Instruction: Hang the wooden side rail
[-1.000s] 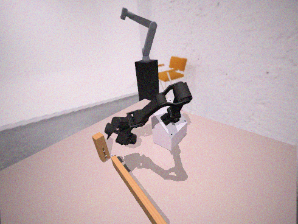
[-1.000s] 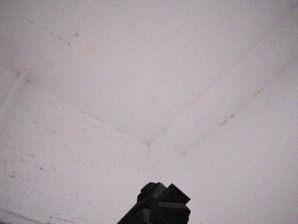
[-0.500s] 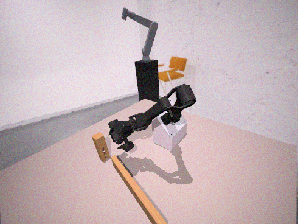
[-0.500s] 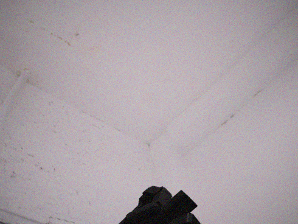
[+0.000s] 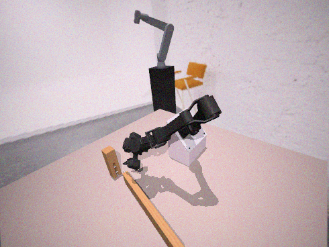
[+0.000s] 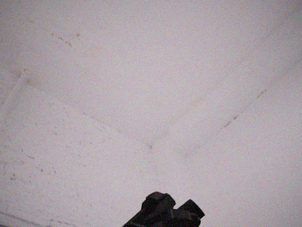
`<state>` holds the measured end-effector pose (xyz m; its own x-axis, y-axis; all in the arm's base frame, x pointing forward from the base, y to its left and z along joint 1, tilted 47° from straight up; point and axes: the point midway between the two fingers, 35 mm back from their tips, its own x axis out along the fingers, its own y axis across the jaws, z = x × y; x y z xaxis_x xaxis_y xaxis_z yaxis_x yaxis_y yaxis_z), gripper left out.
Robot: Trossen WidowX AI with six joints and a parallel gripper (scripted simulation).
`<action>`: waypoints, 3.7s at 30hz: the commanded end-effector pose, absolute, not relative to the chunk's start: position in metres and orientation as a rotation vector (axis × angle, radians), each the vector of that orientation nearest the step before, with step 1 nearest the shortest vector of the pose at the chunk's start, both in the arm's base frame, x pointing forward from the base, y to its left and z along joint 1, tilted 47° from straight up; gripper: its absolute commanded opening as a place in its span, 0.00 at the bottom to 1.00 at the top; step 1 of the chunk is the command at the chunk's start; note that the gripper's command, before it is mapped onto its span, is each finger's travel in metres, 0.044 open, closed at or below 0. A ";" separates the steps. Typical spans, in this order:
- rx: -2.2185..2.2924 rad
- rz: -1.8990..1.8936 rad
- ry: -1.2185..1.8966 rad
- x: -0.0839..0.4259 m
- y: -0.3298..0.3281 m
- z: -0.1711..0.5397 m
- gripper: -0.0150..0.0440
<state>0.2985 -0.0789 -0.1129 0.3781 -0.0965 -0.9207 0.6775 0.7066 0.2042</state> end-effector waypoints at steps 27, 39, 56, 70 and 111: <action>0.890 -0.776 0.954 0.293 -0.078 -0.108 1.00; 0.412 -0.204 1.327 0.314 -0.063 -0.119 1.00; -0.195 0.974 1.183 0.345 -0.040 -0.087 1.00; -0.441 1.392 0.732 0.362 -0.036 -0.050 1.00; -0.442 1.395 0.725 0.363 0.003 -0.086 1.00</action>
